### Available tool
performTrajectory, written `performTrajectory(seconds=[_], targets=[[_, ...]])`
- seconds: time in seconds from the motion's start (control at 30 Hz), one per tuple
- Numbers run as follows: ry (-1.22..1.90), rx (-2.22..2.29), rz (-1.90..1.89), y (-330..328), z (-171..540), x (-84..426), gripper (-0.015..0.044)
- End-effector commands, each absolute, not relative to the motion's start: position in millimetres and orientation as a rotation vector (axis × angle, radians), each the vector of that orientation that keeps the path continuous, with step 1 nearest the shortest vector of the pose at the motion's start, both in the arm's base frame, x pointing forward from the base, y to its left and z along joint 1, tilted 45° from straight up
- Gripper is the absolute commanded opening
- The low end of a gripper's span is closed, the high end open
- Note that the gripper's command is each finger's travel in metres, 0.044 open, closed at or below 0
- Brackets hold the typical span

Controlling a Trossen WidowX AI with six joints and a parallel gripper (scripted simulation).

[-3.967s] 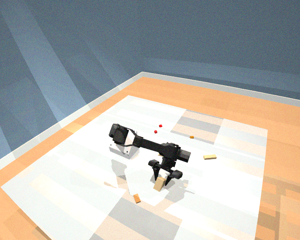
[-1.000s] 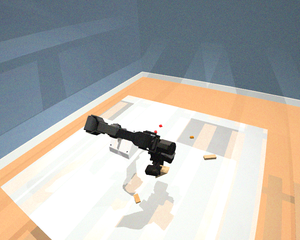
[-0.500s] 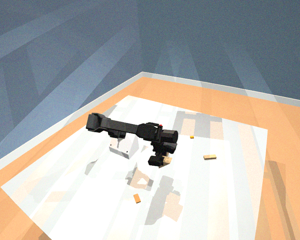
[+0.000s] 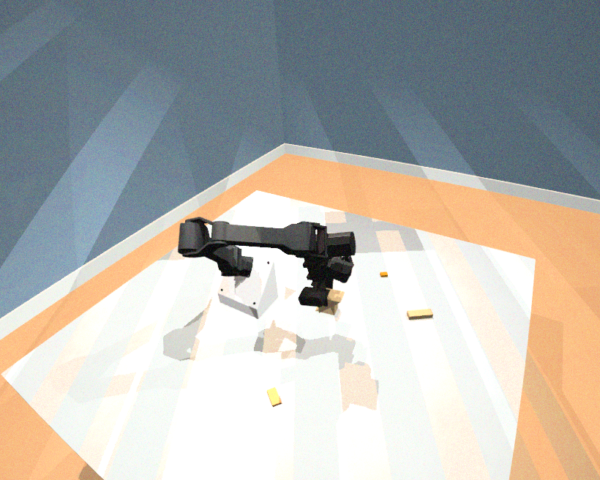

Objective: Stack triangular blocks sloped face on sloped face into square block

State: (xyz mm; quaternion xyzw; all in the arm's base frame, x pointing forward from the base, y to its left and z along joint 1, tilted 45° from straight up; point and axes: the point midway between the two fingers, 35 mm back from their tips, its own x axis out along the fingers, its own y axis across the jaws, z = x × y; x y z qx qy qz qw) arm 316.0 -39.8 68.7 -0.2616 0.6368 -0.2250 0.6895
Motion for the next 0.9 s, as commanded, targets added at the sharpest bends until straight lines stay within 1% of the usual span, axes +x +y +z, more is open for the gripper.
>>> performTrajectory(seconds=[0.0,0.4,0.87], targets=[[1.435,-0.581,-0.496,-26.2,60.4,307.9,0.0],[1.444,-0.584,-0.501,16.3,39.0,276.7,0.0],[1.433,-0.615,-0.544,54.0,19.2,226.6,0.0]])
